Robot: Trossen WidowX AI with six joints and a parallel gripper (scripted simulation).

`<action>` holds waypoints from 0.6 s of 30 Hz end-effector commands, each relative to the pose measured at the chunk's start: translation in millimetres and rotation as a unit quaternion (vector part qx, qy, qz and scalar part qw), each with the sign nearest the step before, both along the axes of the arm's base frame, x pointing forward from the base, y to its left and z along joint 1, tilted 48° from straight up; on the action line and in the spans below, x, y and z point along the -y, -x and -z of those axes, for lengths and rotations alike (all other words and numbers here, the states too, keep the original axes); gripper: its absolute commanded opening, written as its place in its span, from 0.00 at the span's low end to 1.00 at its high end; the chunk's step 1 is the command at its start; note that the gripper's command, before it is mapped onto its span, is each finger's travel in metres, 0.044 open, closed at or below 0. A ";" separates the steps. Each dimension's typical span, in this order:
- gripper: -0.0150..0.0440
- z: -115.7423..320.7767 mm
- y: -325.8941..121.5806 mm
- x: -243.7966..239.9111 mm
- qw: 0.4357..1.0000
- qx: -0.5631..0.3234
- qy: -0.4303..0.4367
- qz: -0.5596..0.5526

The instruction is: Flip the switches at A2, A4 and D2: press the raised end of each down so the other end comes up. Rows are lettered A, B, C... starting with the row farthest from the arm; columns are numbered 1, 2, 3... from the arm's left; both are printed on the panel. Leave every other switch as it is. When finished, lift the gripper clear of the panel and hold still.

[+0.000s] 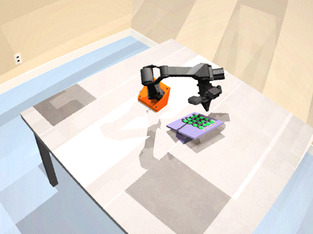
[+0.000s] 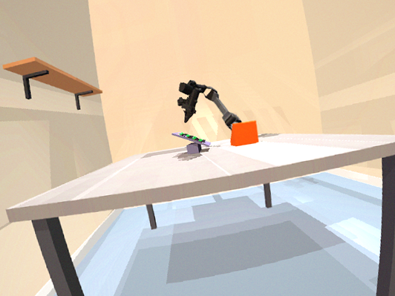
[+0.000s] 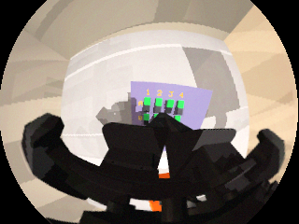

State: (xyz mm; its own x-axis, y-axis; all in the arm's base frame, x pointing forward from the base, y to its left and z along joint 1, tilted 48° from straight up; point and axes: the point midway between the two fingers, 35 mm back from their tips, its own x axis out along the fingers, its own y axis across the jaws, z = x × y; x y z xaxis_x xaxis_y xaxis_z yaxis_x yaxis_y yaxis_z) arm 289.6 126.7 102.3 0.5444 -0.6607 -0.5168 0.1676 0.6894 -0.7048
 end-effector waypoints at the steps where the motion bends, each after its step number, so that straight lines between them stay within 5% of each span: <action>1: 0.25 -13.0 10.1 20.5 1.000 -0.003 0.003 0.008; 18: 0.25 -4.4 1.5 69.9 1.000 0.007 0.006 -0.002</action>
State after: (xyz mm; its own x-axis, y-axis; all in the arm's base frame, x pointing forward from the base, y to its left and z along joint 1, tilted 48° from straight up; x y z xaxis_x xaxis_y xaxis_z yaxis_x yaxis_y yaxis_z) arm 286.0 61.5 108.4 0.5527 -0.6631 -0.5048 0.1740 0.6842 -0.7082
